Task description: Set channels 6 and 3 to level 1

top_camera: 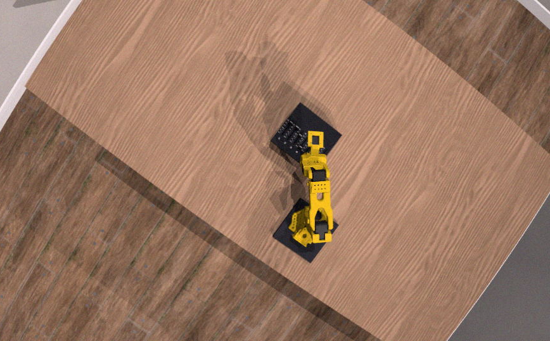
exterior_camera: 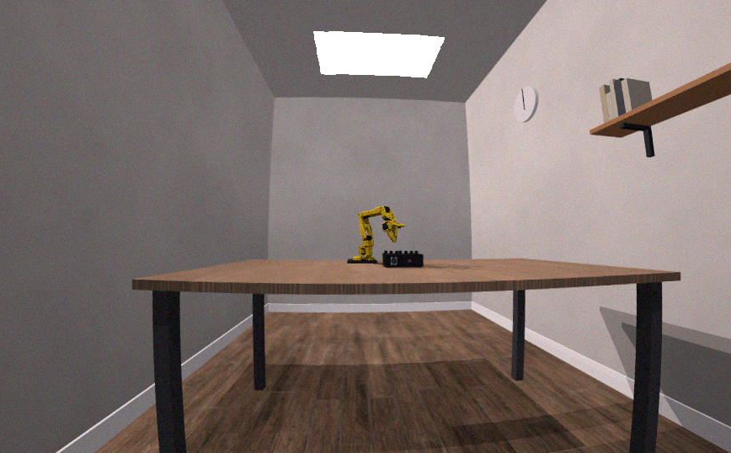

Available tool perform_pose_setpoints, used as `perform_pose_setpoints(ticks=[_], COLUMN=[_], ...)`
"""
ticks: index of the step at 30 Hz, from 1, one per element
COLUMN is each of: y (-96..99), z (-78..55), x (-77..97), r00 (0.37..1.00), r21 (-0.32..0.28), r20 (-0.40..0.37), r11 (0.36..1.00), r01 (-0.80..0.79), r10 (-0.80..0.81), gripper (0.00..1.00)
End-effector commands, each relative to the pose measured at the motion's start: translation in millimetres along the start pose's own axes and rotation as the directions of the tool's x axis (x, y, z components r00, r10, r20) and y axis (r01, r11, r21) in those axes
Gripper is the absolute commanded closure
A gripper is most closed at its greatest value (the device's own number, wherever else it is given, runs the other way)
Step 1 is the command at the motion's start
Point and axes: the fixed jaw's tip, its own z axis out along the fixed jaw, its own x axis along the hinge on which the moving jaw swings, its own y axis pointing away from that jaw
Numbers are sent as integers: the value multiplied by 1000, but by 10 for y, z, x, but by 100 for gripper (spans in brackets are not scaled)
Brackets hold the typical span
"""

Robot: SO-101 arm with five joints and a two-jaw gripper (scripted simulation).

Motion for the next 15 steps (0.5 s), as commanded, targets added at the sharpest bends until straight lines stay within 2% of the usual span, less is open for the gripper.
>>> perform_pose_setpoints(ticks=[1,7,15], y=[8,-2,-26], z=[-14,-32,-70], x=[35,73,140], r00=[983,932,762], r21=[-4,-19,-75], r20=[-44,-77,-123], r11=[984,935,771], r01=[181,353,632], r10=[-181,-354,-636], gripper=[100,100,100])
